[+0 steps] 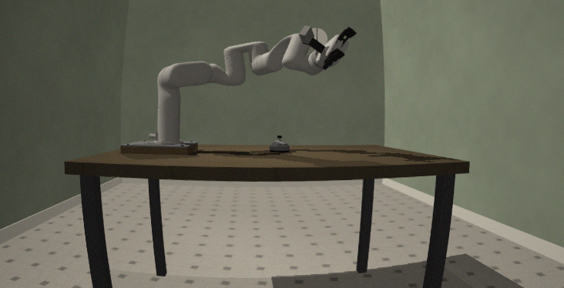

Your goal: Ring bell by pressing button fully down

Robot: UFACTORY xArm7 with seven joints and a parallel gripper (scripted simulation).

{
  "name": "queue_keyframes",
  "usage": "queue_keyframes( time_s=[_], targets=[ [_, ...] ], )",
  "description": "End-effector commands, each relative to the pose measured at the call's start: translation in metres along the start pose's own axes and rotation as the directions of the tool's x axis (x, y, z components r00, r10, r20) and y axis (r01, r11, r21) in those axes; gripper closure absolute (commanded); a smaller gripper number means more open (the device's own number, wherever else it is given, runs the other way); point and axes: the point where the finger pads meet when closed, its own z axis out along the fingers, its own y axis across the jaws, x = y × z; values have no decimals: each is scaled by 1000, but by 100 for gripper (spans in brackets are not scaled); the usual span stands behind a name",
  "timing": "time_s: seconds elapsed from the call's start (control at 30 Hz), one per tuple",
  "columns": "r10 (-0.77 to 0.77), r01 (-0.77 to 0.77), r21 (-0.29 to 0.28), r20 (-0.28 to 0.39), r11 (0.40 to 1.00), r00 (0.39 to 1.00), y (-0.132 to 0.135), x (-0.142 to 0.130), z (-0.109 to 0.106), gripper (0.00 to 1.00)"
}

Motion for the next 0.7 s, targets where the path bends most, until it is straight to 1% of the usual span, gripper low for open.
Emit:
queue_keyframes(
  time_s=[0.0, 0.57, 0.63, 0.67],
  targets=[
    [3, -3, 2, -2, 1000, 1000, -2, 2, 0, 0],
    [4, -4, 1, -2, 1000, 1000, -2, 2, 0, 0],
    [21, -21, -11, -2, 1000, 1000, -2, 4, -1, 0],
    [42, -42, -27, -1, 999, 999, -2, 6, -3, 0]
  ],
)
